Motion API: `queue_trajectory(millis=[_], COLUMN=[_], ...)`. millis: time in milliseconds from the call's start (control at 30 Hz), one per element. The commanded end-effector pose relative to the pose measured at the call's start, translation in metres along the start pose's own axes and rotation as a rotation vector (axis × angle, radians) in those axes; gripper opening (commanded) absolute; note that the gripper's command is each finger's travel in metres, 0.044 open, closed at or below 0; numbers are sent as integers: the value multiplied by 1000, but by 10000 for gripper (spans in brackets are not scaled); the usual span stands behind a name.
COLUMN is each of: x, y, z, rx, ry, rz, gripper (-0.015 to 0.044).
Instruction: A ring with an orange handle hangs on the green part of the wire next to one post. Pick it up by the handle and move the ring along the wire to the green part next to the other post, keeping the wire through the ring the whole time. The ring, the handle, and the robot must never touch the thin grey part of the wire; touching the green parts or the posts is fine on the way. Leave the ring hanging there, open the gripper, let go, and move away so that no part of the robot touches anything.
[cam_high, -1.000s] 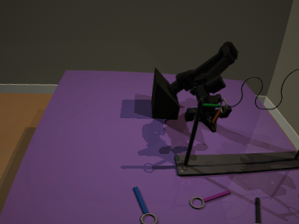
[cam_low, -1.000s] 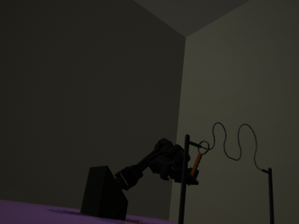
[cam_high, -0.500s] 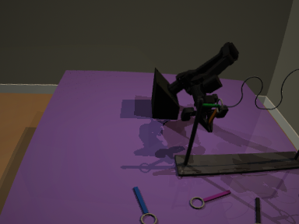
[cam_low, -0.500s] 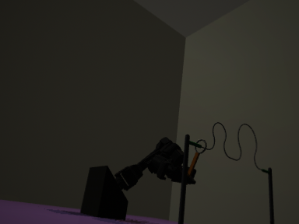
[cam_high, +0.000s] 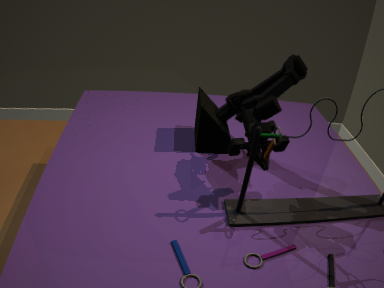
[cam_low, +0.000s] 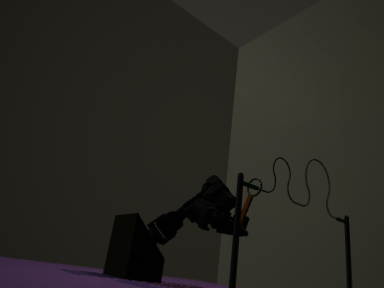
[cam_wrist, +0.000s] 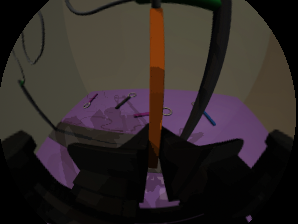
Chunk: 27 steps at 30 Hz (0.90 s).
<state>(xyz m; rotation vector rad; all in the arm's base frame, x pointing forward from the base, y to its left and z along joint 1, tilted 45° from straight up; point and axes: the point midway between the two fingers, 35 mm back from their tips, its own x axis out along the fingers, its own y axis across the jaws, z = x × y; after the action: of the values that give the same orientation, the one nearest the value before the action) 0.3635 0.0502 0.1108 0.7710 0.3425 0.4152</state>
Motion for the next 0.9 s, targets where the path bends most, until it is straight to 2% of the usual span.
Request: queue_trajectory(millis=[0,867], x=[1,5], y=[-2,-3], z=[-4,-15], rx=[-1,-1], ry=[4,4], rz=[1,1], gripper=[-150,-150])
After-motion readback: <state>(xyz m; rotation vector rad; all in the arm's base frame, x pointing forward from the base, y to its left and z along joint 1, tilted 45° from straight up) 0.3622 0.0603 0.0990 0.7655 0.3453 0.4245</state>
